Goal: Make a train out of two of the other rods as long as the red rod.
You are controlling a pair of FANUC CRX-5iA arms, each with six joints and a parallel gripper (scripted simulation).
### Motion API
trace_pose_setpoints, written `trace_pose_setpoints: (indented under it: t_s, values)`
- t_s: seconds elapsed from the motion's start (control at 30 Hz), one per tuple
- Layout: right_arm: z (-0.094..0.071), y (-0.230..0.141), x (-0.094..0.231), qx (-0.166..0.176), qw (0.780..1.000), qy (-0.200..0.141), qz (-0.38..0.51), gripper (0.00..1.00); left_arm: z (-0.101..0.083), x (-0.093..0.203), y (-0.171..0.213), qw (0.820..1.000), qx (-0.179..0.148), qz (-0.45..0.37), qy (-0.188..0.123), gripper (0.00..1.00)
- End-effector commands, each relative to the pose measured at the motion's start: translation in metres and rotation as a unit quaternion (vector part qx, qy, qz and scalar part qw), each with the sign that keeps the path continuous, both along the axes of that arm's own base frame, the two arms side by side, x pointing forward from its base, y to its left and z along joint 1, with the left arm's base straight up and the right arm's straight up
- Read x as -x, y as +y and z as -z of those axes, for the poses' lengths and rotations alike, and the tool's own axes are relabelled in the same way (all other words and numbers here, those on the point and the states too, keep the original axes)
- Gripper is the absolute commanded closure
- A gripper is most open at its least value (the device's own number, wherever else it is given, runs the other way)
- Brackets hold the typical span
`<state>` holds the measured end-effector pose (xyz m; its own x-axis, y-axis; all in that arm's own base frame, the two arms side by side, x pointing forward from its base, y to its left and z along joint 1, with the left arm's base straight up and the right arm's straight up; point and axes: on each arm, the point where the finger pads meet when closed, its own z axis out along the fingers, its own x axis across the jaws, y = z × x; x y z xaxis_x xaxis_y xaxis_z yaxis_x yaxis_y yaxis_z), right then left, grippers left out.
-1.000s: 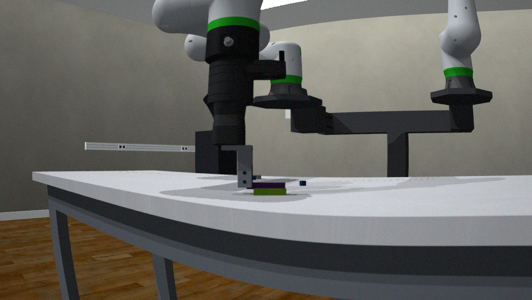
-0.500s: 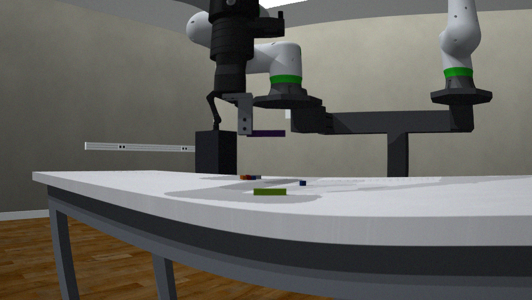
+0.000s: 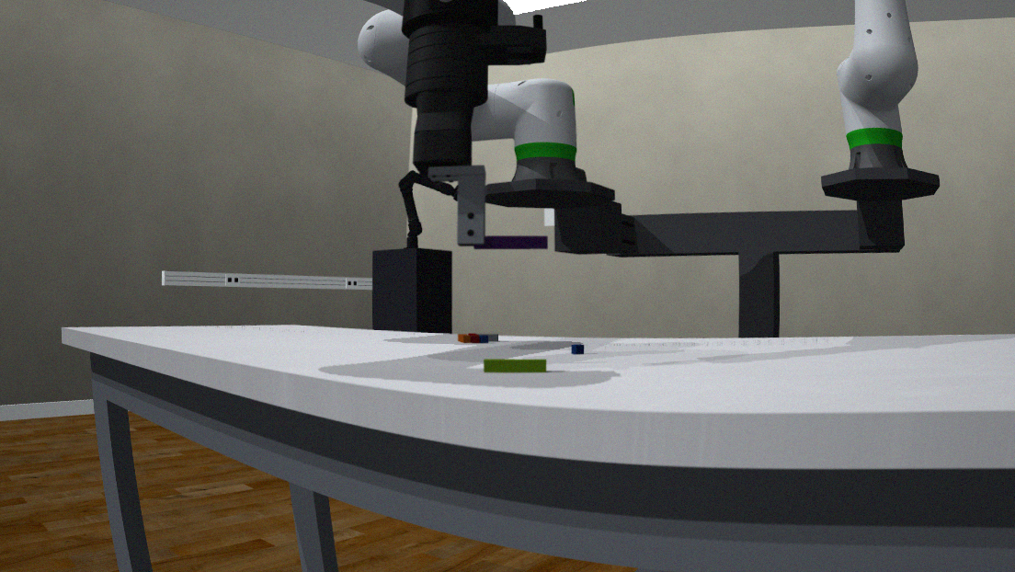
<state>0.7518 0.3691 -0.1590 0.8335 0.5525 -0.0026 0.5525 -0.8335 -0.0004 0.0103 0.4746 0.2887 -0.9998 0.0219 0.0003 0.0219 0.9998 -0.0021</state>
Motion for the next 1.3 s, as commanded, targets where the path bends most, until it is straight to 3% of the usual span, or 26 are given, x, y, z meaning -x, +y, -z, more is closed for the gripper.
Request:
trace_pose_setpoints:
  t_s: [0.0, 0.27, 0.3, 0.77, 0.83, 0.87, 1.27]
  values:
    - [-0.002, 0.008, 0.011, -0.001, 0.997, -0.002, -0.08, 0.76, -0.001, 0.0, 0.0, 1.0, -0.001, 0.0, 0.0, 0.0]
    - [-0.002, 0.016, 0.024, -0.001, 0.987, -0.002, -0.162, 0.76, -0.001, 0.0, 0.0, 1.0, -0.001, 0.0, 0.0, 0.0]
    - [-0.002, 0.019, 0.031, -0.001, 0.979, -0.002, -0.205, 0.76, -0.001, 0.0, 0.0, 1.0, -0.001, 0.0, 0.0, 0.0]
    - [-0.002, 0.032, 0.062, -0.001, 0.919, -0.002, -0.394, 0.76, -0.001, 0.0, 0.0, 1.0, -0.001, 0.0, 0.0, 0.0]
    - [-0.002, 0.032, 0.062, -0.001, 0.919, -0.002, -0.394, 0.76, -0.001, 0.0, 0.0, 1.0, -0.001, 0.0, 0.0, 0.0]
    - [-0.002, 0.034, 0.069, -0.001, 0.901, -0.002, -0.433, 0.76, -0.001, 0.0, 0.0, 1.0, -0.001, 0.0, 0.0, 0.0]
    - [-0.002, 0.042, 0.096, -0.001, 0.815, -0.002, -0.579, 0.76, -0.001, 0.0, 0.0, 1.0, -0.001, 0.0, 0.0, 0.0]
